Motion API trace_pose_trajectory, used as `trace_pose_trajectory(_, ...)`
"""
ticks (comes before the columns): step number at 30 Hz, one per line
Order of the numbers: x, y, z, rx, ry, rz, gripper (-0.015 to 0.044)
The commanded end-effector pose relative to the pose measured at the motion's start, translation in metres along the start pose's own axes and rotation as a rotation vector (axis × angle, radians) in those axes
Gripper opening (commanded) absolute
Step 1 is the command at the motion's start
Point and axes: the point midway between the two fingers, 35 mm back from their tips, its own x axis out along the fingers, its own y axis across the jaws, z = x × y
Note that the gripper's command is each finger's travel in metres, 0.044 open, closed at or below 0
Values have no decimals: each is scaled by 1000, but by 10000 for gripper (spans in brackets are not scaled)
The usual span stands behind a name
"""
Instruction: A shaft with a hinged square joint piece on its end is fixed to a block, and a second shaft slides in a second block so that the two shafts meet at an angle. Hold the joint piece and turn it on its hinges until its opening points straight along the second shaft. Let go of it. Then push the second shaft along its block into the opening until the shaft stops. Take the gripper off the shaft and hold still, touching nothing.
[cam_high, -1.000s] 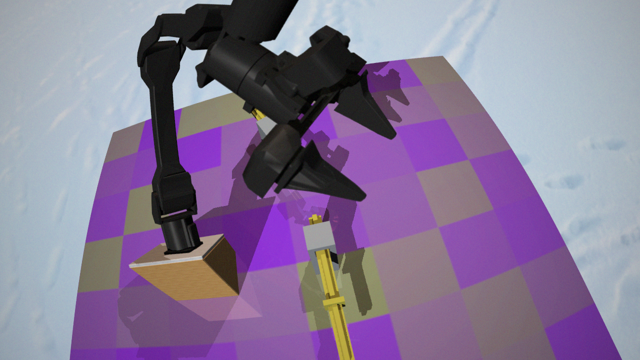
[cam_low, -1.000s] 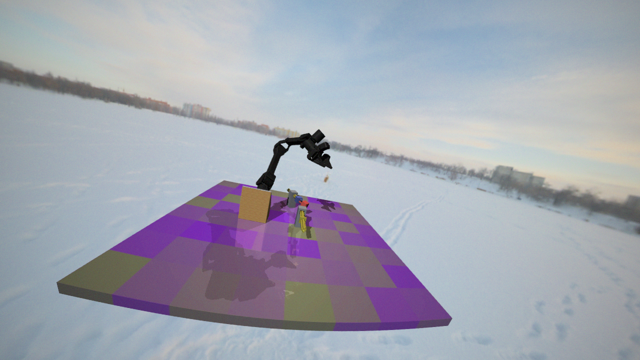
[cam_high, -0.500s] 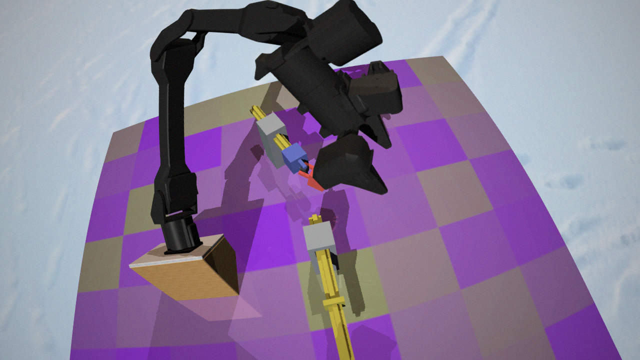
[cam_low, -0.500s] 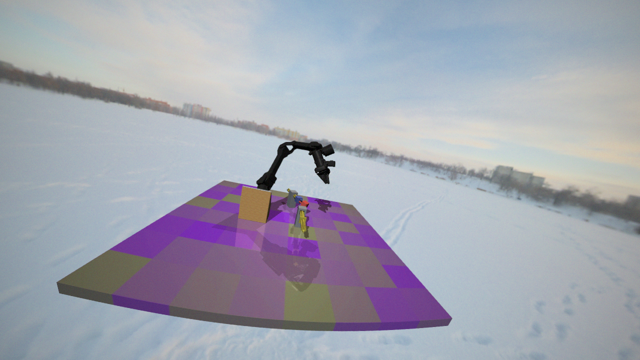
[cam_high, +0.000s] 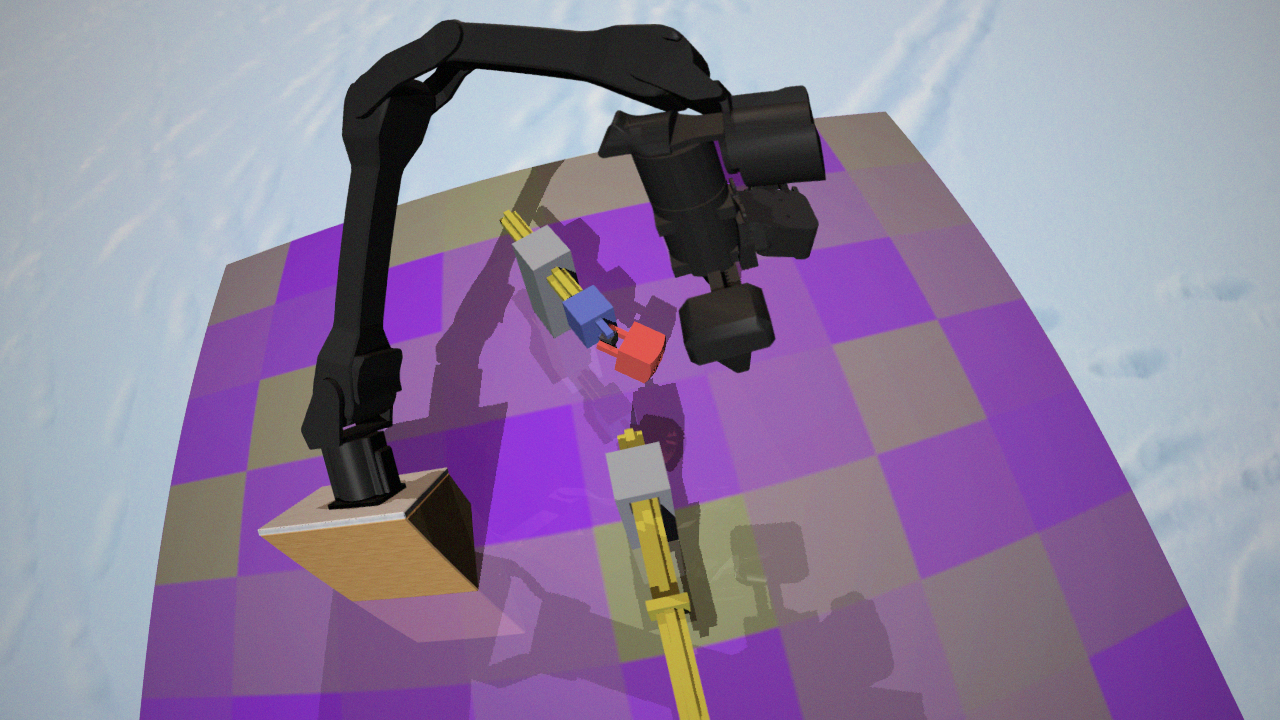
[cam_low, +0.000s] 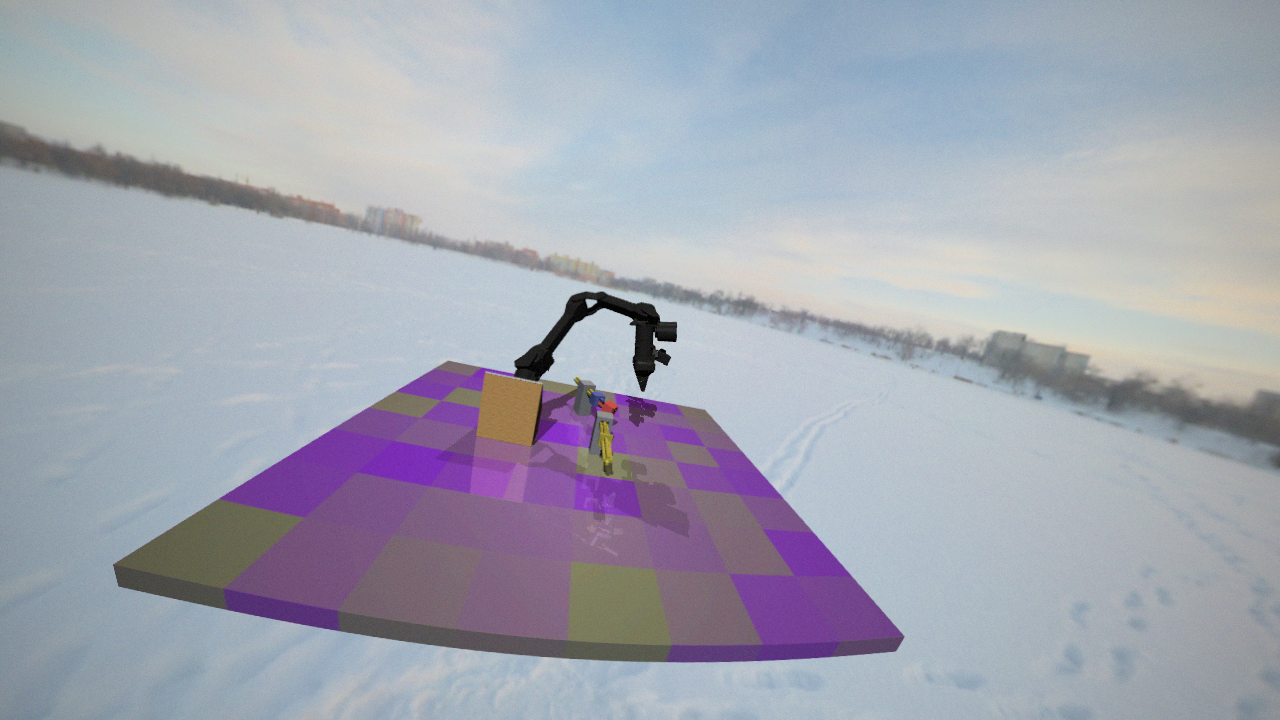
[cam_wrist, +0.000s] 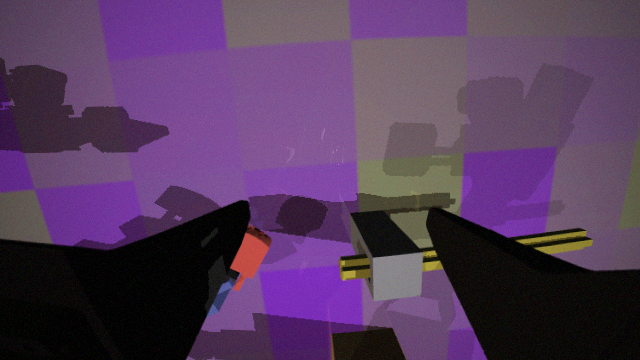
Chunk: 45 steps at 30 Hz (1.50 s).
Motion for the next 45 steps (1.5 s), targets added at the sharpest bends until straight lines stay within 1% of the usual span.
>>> trace_pose_trajectory(1, 17, 23, -8, -55, 95, 53, 440)
trace_pose_trajectory(5, 29, 42, -17, -96, 174, 96, 440)
trace_pose_trajectory(10, 30, 43, -17, -80, 179, 97, 440)
trace_pose_trajectory(32, 47, 44, -18, 493, 201, 41, 440)
trace_pose_trajectory(38, 48, 45, -18, 510, 202, 39, 440)
trace_pose_trajectory(45, 84, 47, -22, 510, 201, 38, 440)
